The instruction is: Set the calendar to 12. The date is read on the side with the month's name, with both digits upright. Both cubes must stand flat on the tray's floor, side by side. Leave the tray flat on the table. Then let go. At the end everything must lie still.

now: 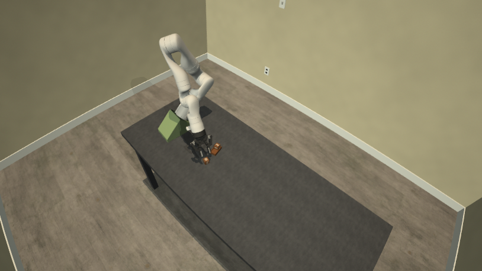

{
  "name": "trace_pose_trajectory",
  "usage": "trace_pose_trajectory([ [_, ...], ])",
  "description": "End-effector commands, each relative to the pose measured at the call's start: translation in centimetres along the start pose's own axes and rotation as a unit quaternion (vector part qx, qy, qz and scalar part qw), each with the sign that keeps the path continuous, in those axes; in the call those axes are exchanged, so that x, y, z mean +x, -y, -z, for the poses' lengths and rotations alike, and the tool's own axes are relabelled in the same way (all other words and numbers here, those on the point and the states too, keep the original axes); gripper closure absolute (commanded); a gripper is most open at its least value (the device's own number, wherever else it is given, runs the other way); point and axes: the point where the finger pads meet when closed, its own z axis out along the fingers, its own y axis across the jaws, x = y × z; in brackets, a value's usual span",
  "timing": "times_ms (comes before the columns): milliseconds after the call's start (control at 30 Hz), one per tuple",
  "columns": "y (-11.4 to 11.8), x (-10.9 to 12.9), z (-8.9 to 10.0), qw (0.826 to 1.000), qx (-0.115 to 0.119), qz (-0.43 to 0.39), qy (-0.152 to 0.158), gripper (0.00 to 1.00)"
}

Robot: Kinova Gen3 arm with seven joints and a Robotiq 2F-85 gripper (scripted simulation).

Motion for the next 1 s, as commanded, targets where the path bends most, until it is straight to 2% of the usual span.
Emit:
trace_pose_trajectory([
  [0,0.0,0.0,0.0,1.0,0.0,-0.001,0.001,0.54],
  [433,0.3,0.7,-0.2,1.0,-0.001,-0.001,0.014,0.54],
  [867,0.3,1.2,-0.5,0.997,-0.002,0.001,0.075,0.54],
  [967,0.3,1.2,-0.5,0.997,-0.002,0.001,0.081,0.54],
])
